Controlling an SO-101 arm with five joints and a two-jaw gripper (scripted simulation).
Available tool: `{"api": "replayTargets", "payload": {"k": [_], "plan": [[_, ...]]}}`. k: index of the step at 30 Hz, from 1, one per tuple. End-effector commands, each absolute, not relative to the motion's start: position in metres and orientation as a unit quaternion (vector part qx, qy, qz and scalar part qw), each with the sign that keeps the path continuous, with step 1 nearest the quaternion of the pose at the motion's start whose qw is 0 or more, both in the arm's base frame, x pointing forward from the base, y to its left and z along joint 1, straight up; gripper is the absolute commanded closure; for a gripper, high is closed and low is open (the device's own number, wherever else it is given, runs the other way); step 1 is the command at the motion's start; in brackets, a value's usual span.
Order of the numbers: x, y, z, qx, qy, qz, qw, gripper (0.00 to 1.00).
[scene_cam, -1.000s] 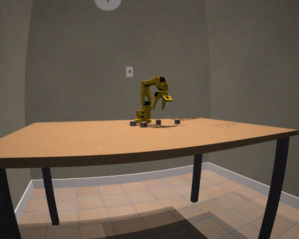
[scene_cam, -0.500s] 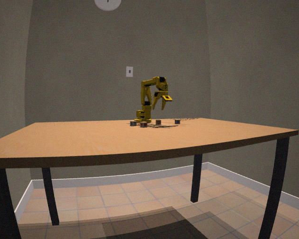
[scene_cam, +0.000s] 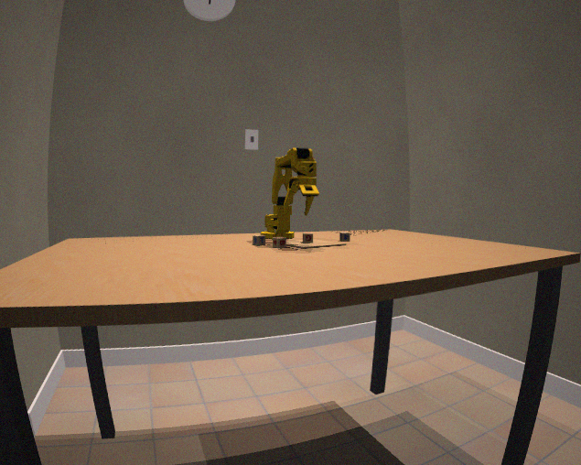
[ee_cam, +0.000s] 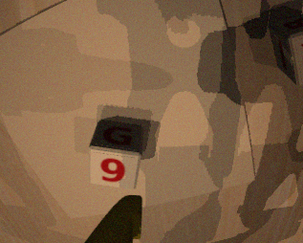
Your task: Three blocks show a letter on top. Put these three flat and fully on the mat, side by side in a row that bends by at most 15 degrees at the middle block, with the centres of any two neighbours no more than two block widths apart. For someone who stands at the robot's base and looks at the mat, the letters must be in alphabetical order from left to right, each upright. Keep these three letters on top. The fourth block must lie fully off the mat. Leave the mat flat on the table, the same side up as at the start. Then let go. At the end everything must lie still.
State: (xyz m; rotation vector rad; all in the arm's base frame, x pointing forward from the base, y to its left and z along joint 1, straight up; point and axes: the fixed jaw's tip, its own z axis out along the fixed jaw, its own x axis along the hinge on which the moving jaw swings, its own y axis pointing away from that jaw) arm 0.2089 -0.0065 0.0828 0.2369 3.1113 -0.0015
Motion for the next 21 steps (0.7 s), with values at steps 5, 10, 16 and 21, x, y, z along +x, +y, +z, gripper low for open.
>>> {"api": "replayTargets", "payload": {"k": [5,10,16,21], "plan": [[0.233,-0.05,0.09,0.158,0.986,-0.005,0.056,0.68],[0.235,-0.061,0.088,0.177,0.982,-0.006,0.06,0.68],[0.235,-0.061,0.088,0.177,0.982,-0.006,0.06,0.68],[0.235,-0.061,0.088,0.177,0.982,-0.006,0.06,0.68]]}}
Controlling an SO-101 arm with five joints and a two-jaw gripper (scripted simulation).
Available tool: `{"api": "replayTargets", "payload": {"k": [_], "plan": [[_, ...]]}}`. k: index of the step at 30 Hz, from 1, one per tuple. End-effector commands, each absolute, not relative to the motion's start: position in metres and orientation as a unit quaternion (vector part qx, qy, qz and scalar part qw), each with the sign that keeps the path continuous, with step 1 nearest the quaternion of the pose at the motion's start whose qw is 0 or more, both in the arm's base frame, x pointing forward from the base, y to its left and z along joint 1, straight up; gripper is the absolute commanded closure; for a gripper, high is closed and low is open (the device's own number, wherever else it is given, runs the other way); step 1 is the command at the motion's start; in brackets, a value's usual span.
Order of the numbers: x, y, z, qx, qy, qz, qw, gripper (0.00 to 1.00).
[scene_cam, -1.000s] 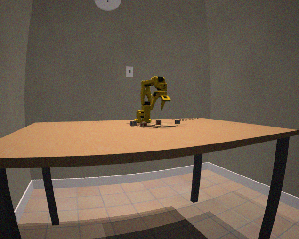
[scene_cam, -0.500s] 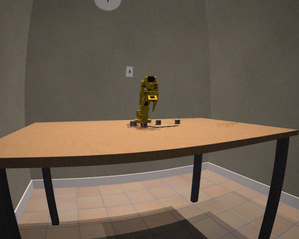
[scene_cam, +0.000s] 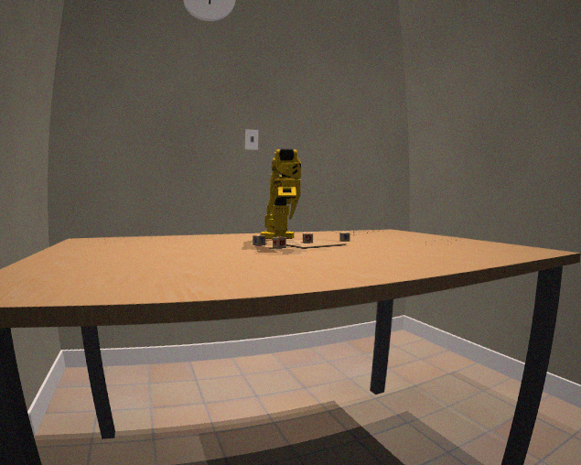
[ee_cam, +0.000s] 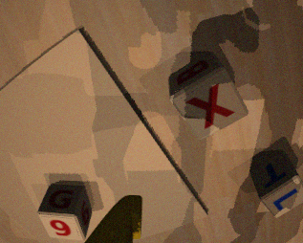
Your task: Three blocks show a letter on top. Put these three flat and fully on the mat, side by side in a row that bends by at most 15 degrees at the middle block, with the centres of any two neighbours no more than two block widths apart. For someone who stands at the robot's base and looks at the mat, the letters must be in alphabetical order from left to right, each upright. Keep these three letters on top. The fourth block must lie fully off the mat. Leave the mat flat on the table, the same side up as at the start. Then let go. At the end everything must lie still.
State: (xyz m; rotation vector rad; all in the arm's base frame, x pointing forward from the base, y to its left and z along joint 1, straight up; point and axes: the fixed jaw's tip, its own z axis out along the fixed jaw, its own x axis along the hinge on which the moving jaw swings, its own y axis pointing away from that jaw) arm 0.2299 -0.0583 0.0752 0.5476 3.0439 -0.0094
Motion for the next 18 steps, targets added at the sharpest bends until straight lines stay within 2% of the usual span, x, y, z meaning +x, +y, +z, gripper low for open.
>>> {"api": "replayTargets", "payload": {"k": [1,12,18], "plan": [[0.235,-0.061,0.088,0.177,0.982,-0.006,0.06,0.68],[0.234,-0.062,0.089,0.18,0.982,-0.006,0.059,0.68],[0.2,-0.084,0.09,0.254,0.967,-0.006,0.034,0.68]]}}
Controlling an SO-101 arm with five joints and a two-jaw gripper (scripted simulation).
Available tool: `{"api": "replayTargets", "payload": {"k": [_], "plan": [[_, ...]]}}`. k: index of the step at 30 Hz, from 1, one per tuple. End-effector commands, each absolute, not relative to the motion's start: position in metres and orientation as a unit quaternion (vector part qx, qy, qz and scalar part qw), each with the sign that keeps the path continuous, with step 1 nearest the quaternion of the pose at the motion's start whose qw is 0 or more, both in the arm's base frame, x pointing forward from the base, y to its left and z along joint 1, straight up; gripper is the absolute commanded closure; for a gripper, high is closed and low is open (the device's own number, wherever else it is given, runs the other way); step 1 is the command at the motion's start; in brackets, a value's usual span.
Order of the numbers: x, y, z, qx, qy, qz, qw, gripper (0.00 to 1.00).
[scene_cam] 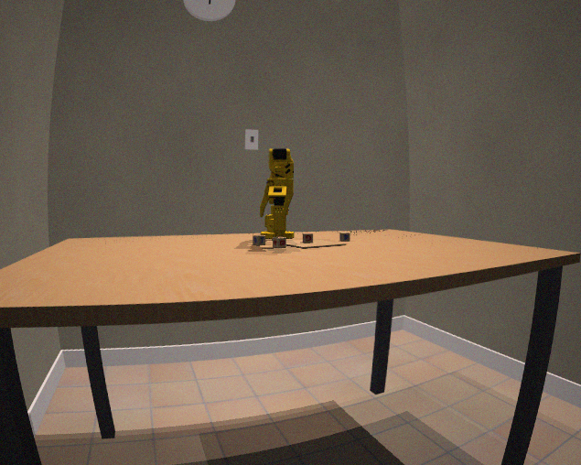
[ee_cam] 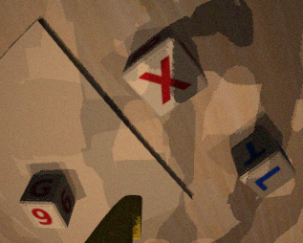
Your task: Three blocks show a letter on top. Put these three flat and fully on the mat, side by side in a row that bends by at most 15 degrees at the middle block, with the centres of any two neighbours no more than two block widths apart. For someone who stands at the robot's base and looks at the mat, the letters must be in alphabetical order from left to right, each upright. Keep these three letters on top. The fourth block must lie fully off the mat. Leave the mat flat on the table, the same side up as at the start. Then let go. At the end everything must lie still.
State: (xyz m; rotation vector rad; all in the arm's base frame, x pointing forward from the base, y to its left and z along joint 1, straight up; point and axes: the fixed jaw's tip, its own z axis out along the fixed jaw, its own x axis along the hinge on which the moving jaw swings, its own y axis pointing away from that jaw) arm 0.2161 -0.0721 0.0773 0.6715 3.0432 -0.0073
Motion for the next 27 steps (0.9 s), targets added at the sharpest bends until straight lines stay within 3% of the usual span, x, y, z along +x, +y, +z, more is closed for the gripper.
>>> {"api": "replayTargets", "payload": {"k": [1,6,27], "plan": [[0.193,-0.088,0.09,0.27,0.962,-0.005,0.028,0.68],[0.171,-0.095,0.089,0.312,0.95,-0.003,0.013,0.68],[0.171,-0.095,0.089,0.312,0.95,-0.003,0.013,0.68]]}}
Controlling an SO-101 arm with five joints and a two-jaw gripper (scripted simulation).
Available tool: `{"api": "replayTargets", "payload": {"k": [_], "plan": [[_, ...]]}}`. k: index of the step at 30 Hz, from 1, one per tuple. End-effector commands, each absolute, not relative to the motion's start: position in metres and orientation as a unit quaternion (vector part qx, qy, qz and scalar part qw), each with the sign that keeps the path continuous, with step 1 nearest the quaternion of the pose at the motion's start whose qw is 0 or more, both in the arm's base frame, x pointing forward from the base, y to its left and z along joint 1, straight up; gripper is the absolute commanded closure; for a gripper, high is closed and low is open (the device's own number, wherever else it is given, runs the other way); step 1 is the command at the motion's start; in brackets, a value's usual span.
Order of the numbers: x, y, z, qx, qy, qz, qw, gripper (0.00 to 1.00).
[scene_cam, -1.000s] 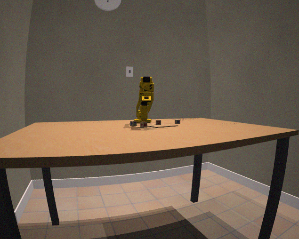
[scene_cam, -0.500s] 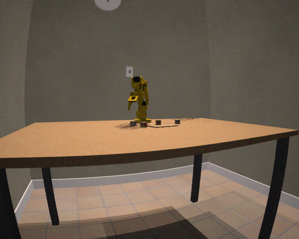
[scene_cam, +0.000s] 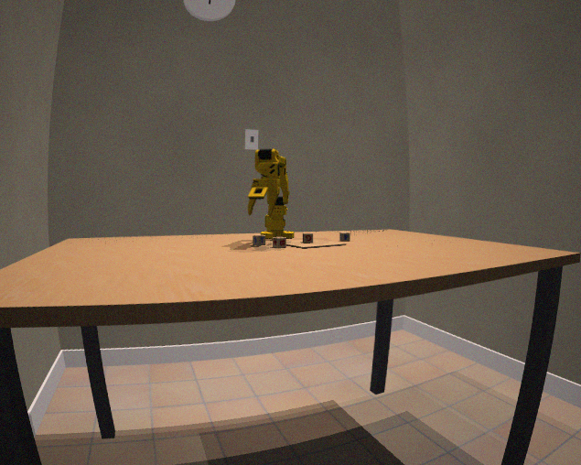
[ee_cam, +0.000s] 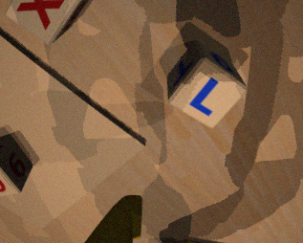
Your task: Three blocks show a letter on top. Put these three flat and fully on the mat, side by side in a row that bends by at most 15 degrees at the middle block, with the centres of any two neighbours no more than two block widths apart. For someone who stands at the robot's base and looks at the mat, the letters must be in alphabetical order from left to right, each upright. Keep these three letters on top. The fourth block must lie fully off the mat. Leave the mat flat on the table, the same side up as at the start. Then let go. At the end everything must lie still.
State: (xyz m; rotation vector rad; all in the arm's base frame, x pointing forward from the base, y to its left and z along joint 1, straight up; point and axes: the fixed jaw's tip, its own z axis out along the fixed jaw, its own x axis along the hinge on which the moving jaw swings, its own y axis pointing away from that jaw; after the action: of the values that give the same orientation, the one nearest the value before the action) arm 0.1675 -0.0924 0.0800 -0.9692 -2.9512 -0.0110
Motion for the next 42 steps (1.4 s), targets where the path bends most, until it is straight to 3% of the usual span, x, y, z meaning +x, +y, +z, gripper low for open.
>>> {"api": "replayTargets", "payload": {"k": [1,7,25,42], "plan": [[0.171,-0.095,0.09,-0.312,-0.95,0.003,-0.014,0.68],[0.173,-0.096,0.099,-0.312,-0.949,0.01,-0.043,0.68],[0.167,-0.093,0.168,-0.303,-0.921,0.056,-0.24,0.68],[0.177,-0.073,0.168,-0.275,-0.926,0.037,-0.256,0.68]]}}
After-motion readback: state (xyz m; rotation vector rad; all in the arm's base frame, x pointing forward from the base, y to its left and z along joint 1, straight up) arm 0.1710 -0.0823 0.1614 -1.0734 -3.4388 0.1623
